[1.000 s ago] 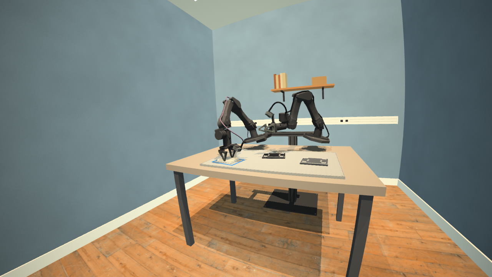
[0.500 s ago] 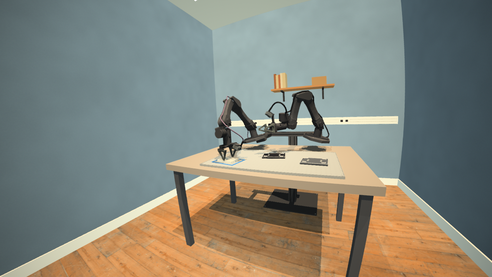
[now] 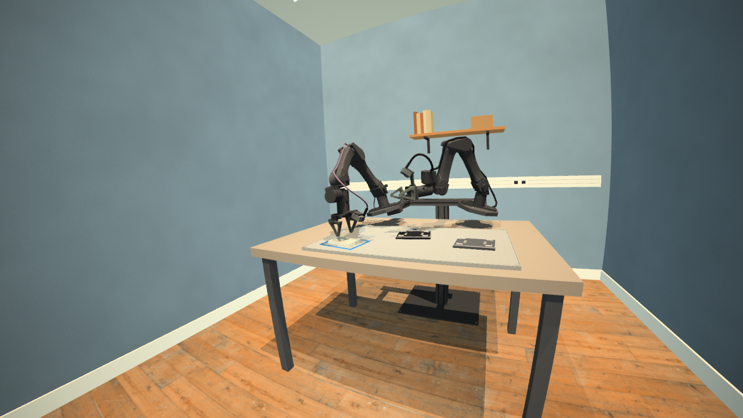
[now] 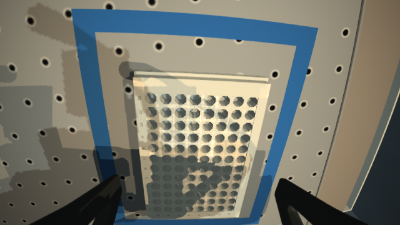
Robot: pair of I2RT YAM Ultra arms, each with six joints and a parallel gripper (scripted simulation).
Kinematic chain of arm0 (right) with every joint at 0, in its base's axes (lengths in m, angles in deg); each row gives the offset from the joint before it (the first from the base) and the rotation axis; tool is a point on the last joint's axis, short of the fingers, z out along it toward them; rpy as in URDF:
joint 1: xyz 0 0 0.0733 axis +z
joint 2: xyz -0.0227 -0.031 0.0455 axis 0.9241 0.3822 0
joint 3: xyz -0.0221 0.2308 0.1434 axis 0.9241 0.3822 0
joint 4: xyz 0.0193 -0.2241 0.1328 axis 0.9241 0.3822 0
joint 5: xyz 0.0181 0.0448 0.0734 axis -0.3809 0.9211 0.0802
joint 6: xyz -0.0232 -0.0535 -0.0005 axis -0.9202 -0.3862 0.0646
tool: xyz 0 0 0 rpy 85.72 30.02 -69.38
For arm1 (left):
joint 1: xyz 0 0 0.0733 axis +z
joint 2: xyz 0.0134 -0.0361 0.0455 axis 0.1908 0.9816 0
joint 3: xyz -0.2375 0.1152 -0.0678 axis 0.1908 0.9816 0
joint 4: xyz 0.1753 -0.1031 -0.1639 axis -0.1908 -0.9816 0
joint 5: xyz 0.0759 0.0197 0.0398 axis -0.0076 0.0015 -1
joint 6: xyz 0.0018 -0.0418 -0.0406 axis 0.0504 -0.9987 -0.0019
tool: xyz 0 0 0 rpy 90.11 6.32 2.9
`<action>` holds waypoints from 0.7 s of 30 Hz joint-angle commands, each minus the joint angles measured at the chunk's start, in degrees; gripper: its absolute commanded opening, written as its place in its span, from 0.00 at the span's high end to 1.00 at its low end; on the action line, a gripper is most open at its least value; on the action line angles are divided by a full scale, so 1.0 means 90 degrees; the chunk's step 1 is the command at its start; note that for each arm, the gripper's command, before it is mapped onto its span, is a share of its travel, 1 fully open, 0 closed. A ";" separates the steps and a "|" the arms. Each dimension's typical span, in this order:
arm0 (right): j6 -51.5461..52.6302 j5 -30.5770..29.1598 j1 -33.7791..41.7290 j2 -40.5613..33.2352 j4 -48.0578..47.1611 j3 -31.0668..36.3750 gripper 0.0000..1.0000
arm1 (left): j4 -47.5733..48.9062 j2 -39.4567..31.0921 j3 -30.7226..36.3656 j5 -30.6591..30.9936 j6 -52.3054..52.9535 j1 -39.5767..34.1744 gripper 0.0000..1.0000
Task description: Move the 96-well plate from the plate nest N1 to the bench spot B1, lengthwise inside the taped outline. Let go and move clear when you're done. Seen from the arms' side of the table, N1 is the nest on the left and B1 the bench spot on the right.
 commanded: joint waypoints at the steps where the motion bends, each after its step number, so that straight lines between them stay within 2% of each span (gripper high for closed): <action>1: 0.0090 -0.0038 0.0146 -0.0250 0.0559 -0.0538 0.00 | 0.0084 -0.0123 -0.0219 0.0024 0.0020 -0.0010 0.00; 10: 0.0294 0.0013 0.0301 -0.0596 0.1918 -0.1381 0.00 | 0.0084 -0.0123 -0.0219 0.0024 0.0020 -0.0010 0.00; 17: 0.0242 0.0075 0.0246 -0.0380 0.1898 -0.1278 0.00 | 0.0084 -0.0123 -0.0219 0.0024 0.0020 -0.0010 0.00; 21: 0.0808 0.0202 0.0210 -0.0542 0.1638 -0.1153 0.00 | 0.0084 -0.0123 -0.0219 0.0024 0.0020 -0.0010 0.00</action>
